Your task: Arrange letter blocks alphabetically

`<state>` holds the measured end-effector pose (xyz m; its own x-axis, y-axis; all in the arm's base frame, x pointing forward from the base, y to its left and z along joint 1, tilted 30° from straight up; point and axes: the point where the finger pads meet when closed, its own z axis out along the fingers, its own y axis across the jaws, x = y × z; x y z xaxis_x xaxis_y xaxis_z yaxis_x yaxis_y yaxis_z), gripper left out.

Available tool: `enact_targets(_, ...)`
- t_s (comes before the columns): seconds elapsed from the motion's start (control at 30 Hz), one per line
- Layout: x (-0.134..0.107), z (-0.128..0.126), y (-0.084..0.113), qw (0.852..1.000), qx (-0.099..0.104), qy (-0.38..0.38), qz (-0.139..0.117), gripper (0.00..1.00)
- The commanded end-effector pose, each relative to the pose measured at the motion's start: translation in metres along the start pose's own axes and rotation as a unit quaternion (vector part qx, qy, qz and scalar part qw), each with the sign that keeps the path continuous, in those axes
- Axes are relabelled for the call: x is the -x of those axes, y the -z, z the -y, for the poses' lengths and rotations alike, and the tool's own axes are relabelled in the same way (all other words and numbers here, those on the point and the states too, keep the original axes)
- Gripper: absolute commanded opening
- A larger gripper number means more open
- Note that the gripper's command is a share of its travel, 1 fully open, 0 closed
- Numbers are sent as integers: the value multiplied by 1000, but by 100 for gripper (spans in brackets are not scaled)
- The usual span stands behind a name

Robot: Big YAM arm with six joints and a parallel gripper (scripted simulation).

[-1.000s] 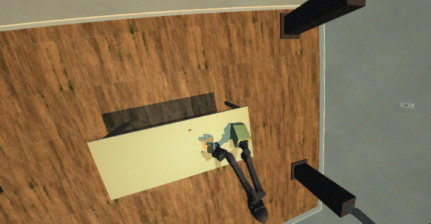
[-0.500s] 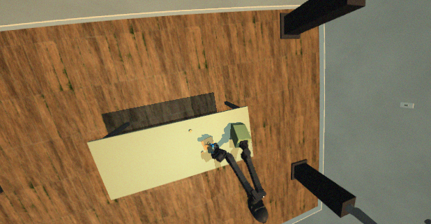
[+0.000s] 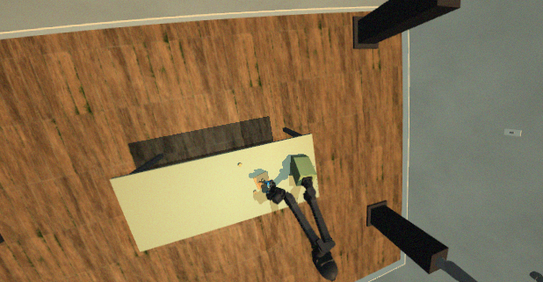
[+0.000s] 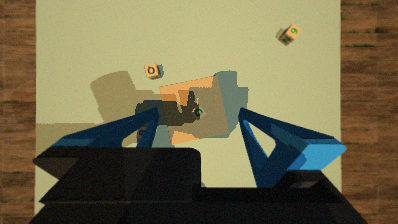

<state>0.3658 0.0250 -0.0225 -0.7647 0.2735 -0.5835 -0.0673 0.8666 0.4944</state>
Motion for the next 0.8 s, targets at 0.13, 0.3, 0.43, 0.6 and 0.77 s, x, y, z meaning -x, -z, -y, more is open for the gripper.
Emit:
enact_targets(0.13, 10, -3, -2, 1000, 4, 16, 9, 100)
enact_targets(0.3, 10, -3, -2, 1000, 4, 16, 9, 100)
enact_targets(0.43, 10, -3, -2, 1000, 4, 16, 9, 100)
enact_targets(0.6, 10, -3, -2, 1000, 4, 16, 9, 100)
enact_targets(0.77, 19, 9, -5, 1000, -2, 6, 10, 100)
